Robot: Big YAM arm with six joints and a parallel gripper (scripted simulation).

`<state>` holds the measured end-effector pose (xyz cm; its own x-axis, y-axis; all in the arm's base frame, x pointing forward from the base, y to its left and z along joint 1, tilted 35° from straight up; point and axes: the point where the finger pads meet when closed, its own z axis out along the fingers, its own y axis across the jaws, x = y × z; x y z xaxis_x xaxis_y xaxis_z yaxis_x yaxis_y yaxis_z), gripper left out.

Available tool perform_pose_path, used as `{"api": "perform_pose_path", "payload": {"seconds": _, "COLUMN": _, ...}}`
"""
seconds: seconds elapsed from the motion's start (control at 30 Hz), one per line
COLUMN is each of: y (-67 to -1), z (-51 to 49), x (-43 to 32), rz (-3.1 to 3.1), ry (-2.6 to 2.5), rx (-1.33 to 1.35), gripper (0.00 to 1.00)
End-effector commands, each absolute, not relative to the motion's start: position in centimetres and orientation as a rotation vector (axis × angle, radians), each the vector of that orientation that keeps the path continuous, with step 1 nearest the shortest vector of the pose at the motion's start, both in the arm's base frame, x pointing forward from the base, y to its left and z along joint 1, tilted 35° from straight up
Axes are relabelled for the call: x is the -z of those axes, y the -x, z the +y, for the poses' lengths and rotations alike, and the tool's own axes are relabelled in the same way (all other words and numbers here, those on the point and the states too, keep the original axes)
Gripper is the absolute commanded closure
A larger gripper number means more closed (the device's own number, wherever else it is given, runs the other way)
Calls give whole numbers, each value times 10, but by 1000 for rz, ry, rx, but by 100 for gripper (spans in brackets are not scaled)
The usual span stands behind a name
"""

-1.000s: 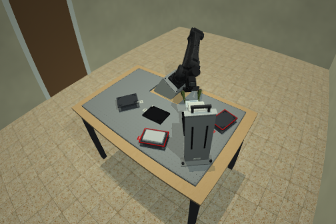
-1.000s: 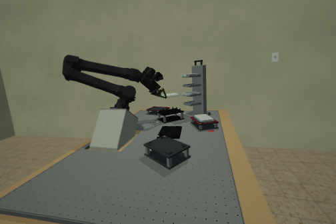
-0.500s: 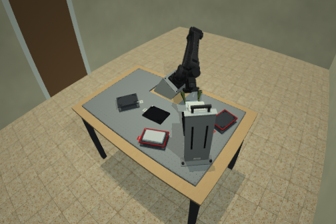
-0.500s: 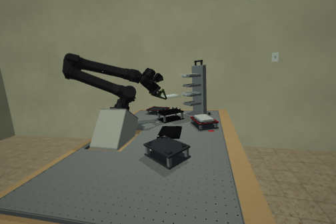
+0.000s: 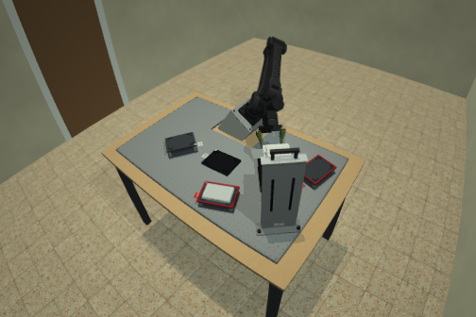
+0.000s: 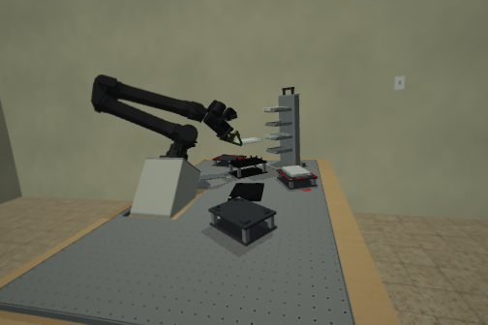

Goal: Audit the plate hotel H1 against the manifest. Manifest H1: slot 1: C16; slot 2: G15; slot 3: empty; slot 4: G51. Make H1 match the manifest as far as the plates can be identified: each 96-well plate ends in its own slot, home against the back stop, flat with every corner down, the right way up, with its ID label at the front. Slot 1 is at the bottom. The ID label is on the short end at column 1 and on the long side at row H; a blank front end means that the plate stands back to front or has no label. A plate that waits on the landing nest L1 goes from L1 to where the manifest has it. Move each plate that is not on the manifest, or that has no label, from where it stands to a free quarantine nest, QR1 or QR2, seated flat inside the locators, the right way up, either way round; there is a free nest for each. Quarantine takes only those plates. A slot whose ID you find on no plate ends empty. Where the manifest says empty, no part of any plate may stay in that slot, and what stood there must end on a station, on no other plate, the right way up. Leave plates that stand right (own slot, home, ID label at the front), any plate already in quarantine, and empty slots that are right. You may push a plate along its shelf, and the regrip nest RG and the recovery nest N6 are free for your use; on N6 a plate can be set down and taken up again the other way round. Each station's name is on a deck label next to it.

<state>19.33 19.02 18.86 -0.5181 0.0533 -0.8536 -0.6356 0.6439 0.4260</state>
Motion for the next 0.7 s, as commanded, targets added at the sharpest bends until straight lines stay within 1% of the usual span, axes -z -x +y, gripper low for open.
{"api": "perform_pose_path", "payload": {"seconds": 0.0, "y": -193, "z": 193, "x": -190, "rz": 1917, "ry": 459, "rx": -950, "gripper": 14}}
{"api": "perform_pose_path", "payload": {"seconds": 0.67, "y": -193, "z": 199, "x": -181, "rz": 1923, "ry": 458, "rx": -950, "gripper": 14}}
